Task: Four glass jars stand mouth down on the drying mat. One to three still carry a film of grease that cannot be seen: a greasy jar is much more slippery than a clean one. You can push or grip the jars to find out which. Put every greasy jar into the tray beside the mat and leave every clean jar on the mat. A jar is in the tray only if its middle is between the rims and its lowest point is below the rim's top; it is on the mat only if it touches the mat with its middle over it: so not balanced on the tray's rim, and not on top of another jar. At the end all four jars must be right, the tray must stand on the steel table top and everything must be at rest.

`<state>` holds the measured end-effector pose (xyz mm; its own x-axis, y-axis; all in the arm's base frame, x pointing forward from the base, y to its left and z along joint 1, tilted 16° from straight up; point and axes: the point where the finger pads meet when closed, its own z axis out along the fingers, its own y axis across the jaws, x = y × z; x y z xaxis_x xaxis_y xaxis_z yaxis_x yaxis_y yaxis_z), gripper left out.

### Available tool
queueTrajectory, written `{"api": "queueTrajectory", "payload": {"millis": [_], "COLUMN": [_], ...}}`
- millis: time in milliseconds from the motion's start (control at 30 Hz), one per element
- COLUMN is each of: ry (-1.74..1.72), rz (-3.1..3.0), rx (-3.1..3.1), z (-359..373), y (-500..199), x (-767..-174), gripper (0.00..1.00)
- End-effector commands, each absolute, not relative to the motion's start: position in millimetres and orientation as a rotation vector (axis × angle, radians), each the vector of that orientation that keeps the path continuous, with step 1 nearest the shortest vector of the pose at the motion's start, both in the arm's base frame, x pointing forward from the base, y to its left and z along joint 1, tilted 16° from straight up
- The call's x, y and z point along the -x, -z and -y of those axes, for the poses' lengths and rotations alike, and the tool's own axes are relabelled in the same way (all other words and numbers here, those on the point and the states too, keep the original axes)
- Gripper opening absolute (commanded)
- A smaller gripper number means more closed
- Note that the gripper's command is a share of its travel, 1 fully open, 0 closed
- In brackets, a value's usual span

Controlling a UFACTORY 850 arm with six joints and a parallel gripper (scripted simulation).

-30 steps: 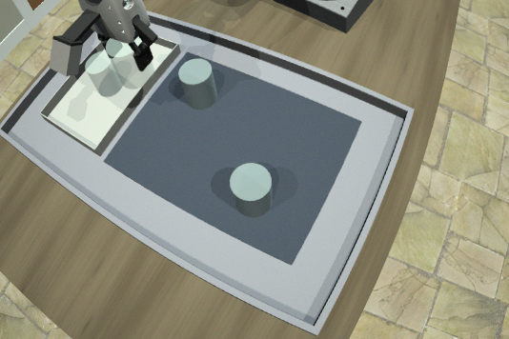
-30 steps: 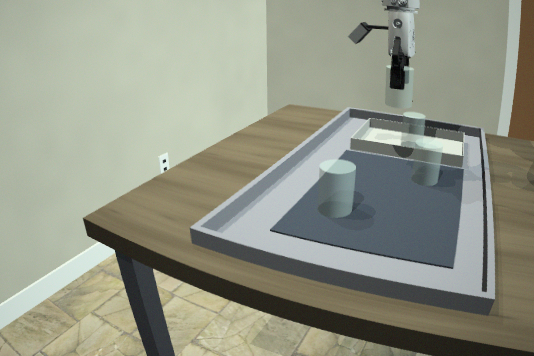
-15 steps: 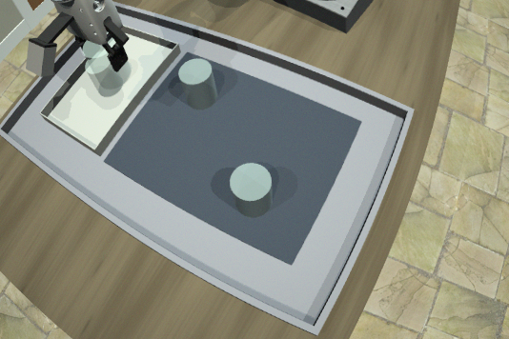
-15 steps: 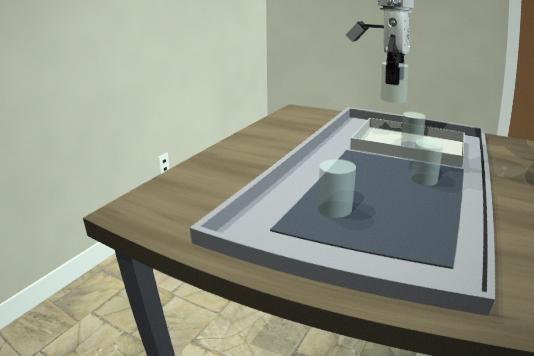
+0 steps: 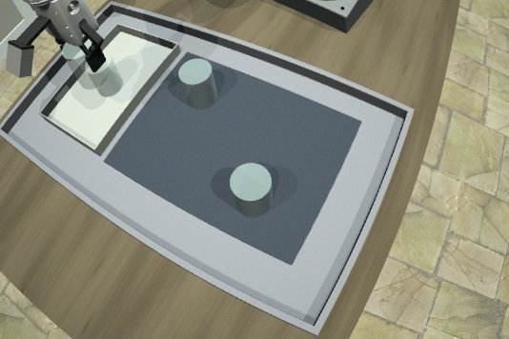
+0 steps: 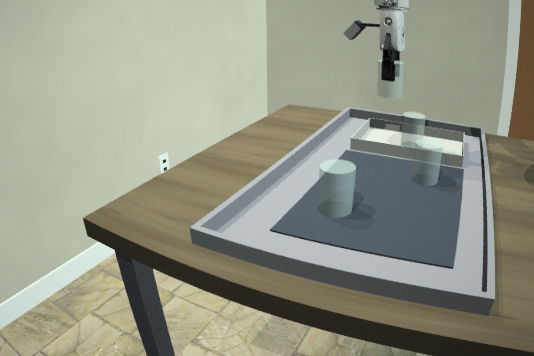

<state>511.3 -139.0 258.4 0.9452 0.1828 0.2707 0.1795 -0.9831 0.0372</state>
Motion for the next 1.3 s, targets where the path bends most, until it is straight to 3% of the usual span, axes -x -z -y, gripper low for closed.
{"api": "queueTrajectory", "payload": {"millis": [0,1267], "ry": [-0.434,-0.434], "rz": [-0.288,-0.288], "rx": [-3.087,-3.087], "z": [152,213], "y": [-261,-269], "x": [-521,-562], "gripper": [0.00,0.00]}}
